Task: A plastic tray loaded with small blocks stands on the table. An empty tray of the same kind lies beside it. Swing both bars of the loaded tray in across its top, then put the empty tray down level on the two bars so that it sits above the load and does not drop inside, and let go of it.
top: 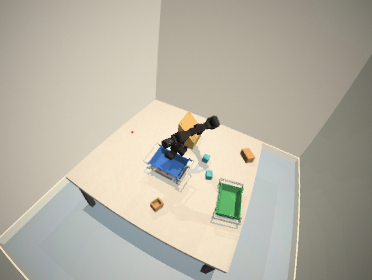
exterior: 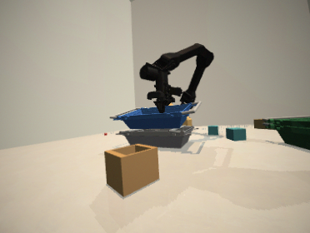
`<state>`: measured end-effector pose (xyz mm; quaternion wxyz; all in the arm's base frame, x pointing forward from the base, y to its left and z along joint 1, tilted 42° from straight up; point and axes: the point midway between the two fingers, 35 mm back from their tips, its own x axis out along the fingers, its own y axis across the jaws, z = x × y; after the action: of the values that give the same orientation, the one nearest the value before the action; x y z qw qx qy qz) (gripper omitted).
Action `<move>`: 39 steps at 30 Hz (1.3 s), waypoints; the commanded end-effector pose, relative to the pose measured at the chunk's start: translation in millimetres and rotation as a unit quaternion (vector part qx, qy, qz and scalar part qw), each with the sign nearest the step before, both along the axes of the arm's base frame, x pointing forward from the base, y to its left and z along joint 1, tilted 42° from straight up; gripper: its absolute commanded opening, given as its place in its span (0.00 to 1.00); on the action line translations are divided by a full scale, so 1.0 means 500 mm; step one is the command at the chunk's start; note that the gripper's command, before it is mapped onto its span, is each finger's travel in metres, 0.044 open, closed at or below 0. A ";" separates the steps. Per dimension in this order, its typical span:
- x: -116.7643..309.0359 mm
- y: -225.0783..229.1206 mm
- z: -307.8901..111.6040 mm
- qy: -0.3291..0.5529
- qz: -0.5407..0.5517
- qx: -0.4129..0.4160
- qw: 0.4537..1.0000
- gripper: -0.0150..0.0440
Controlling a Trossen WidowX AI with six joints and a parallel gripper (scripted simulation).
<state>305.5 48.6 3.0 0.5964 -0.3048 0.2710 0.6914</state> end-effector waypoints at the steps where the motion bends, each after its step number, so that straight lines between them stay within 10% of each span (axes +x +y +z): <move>1: -0.006 0.010 -0.005 0.004 0.007 -0.002 1.000 0.25; 39: -0.025 0.039 -0.039 0.004 0.007 -0.002 1.000 0.25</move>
<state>296.5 62.4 -13.9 0.5972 -0.3069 0.2705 0.6899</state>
